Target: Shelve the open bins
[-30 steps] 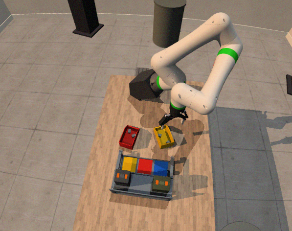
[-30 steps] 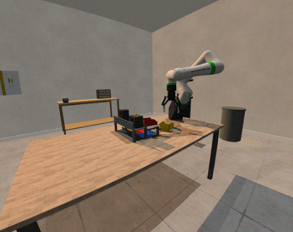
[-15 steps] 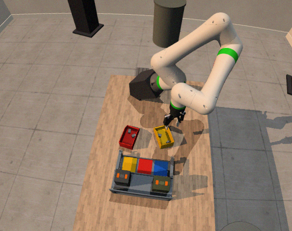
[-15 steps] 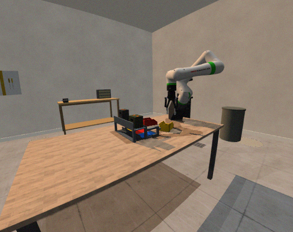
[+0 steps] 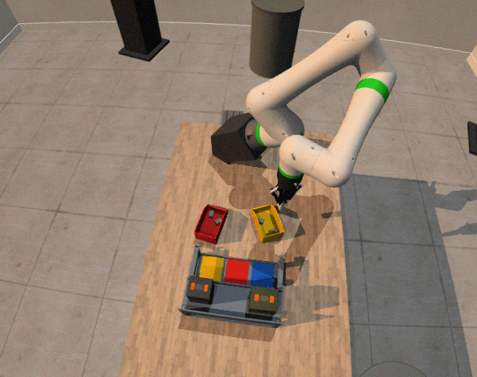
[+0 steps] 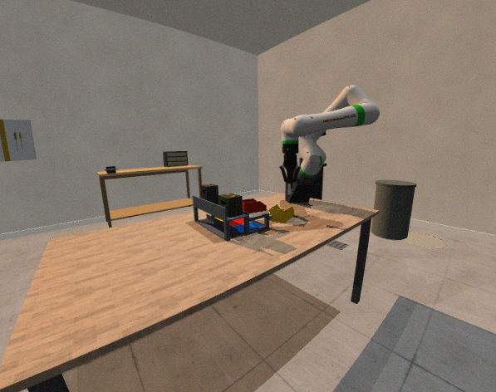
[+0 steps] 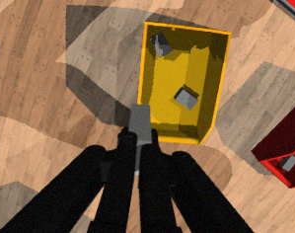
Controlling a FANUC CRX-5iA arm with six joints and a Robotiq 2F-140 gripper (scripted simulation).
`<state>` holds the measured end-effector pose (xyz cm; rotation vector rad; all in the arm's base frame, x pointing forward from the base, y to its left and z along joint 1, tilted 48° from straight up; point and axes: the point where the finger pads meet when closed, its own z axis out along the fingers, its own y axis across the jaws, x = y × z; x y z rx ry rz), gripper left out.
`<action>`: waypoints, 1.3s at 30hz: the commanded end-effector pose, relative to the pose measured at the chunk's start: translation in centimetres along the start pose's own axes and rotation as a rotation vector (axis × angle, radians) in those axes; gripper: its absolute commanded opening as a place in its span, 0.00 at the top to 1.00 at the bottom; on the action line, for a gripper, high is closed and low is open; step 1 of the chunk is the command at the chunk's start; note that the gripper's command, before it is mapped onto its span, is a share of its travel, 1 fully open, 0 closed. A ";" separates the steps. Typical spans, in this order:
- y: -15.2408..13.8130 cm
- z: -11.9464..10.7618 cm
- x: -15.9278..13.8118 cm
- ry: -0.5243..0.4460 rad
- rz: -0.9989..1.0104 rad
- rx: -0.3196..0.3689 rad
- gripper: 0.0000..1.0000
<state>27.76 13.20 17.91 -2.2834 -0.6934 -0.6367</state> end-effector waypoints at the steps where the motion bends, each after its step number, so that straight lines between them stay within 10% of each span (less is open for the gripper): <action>1: 0.0 0.0 0.0 0.000 0.000 0.000 1.00; 16: 0.0 0.0 0.0 0.000 -0.050 0.000 1.00; 39: -0.1 0.0 0.0 0.000 -0.795 0.000 1.00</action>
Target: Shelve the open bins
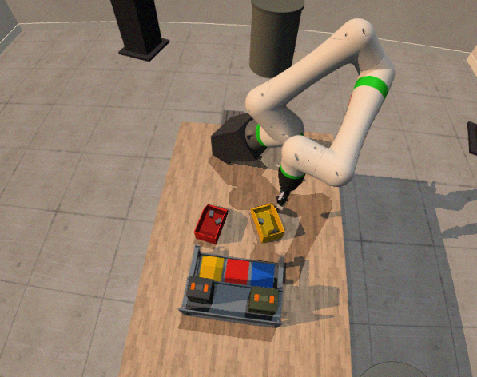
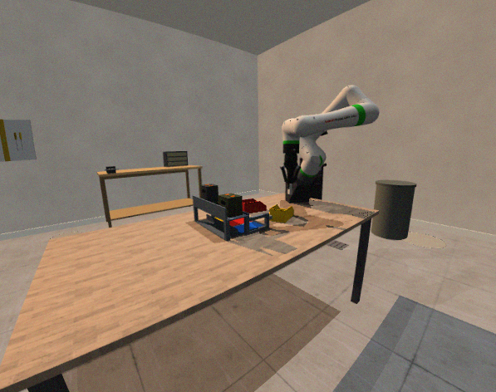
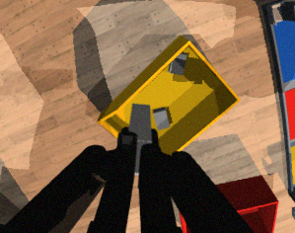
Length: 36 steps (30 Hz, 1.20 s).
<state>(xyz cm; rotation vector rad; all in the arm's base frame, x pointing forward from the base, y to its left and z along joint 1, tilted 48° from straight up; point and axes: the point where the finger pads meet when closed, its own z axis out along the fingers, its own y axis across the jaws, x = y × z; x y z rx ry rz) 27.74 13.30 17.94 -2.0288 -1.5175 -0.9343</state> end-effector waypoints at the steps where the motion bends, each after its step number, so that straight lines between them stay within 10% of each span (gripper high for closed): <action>1: 0.0 0.0 0.0 0.017 -0.096 0.007 1.00; 36: -0.1 0.1 0.1 0.019 -1.334 -0.004 1.00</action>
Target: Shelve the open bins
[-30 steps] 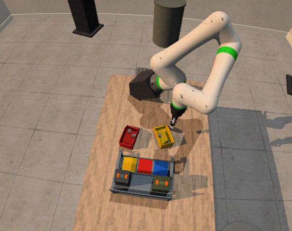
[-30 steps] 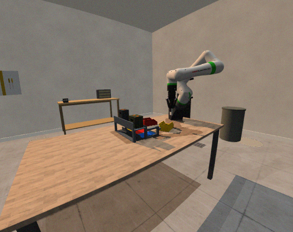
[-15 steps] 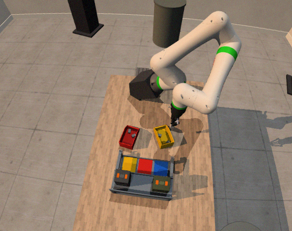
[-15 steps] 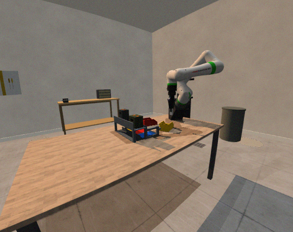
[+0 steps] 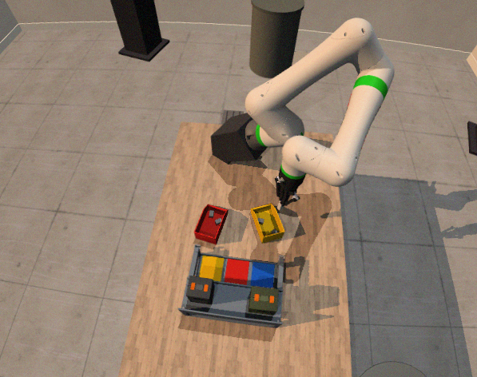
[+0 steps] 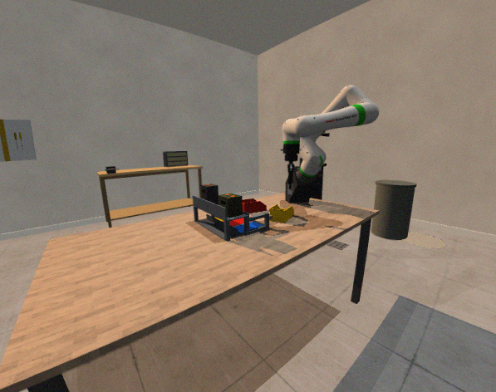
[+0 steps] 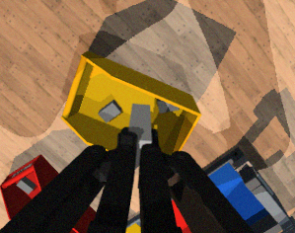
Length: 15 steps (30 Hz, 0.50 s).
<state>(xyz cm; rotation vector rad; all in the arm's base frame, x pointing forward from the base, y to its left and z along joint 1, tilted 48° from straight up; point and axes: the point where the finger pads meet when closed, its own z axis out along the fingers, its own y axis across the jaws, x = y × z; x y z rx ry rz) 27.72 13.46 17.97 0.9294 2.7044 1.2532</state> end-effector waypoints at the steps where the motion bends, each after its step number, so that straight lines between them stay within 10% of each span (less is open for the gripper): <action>1: 0.0 0.0 0.0 0.014 -0.166 -0.015 1.00; 15: 0.0 0.0 0.0 0.011 -0.606 -0.017 1.00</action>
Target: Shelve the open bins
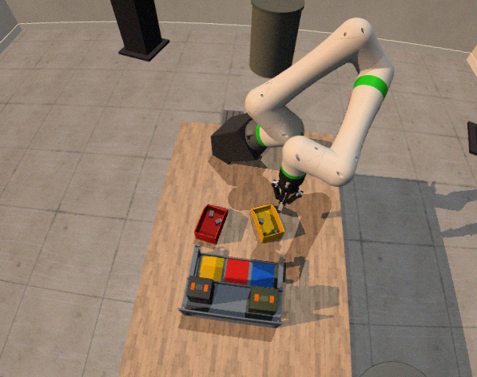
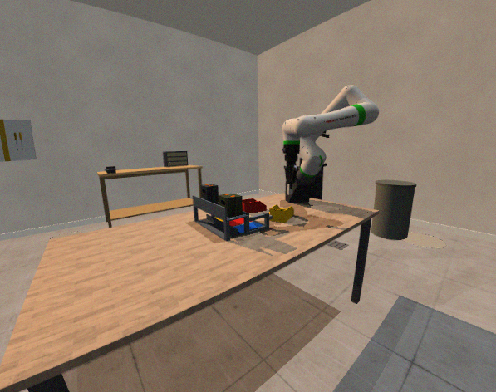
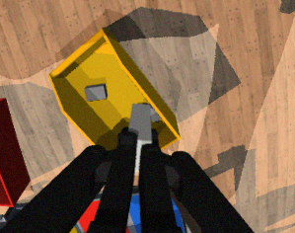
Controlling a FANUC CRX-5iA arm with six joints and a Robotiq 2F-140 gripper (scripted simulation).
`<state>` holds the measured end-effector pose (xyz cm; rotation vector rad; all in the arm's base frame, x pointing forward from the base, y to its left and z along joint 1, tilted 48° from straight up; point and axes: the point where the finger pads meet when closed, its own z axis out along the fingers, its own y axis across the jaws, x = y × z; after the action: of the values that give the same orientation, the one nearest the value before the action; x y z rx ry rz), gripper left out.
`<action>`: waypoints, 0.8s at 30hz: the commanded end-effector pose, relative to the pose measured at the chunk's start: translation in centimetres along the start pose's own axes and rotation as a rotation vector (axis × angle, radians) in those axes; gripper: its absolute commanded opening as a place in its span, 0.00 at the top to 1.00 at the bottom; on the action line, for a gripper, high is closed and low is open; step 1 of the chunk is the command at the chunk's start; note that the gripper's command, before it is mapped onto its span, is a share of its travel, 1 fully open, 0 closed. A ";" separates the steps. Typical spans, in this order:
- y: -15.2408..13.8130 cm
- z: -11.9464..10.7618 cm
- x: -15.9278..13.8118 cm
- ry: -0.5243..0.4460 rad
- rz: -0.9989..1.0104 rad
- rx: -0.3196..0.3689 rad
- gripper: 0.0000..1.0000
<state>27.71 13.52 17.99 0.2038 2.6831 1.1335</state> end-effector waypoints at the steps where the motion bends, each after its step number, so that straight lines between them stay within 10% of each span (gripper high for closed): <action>1: 0.0 0.0 0.0 0.006 -0.096 -0.019 1.00; 24: 0.1 0.0 0.0 0.000 -0.734 -0.021 1.00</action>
<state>27.70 13.62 18.02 -0.6957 2.4038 0.9001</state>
